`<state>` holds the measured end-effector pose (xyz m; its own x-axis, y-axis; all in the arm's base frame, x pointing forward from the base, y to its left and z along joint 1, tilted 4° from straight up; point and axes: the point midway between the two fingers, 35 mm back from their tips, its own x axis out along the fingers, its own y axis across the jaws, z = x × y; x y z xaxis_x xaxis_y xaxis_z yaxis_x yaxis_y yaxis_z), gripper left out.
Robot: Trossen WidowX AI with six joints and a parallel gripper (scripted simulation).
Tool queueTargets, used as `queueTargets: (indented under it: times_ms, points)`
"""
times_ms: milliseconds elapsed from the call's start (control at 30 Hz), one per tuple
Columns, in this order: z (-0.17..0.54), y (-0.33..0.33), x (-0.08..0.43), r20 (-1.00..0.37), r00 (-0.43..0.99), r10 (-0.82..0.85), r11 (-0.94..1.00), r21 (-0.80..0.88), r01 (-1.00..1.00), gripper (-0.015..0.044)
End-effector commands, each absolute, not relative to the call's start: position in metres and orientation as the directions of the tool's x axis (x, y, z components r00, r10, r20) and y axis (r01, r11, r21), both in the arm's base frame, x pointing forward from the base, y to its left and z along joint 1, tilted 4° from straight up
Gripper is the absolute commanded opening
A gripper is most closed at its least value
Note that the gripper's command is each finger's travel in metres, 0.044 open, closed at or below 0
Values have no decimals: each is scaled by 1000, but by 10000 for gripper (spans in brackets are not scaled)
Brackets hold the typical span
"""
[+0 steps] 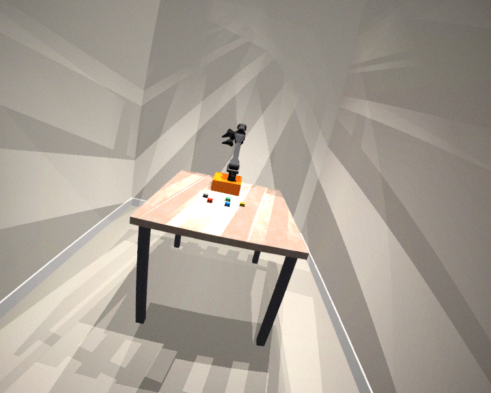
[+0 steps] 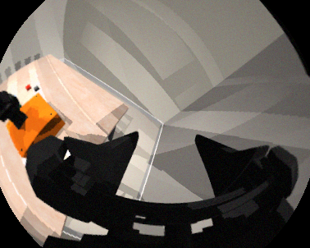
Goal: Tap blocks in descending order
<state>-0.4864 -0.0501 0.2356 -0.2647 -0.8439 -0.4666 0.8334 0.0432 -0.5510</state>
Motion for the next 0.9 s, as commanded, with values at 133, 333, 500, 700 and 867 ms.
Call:
queueTargets:
  times_ms: [133,333,500,700,867]
  points:
    - [229,19,-480,-500,-372,-782,-132,-451,883,400]
    - [221,120,-458,-551,-517,-656,-355,-379,855,400]
    - [214,210,-415,-599,-620,-507,-568,-309,763,400]
    - [204,301,-341,-654,-690,-311,-787,-230,572,400]
    - [196,359,-263,-698,-702,-143,-920,-167,354,400]
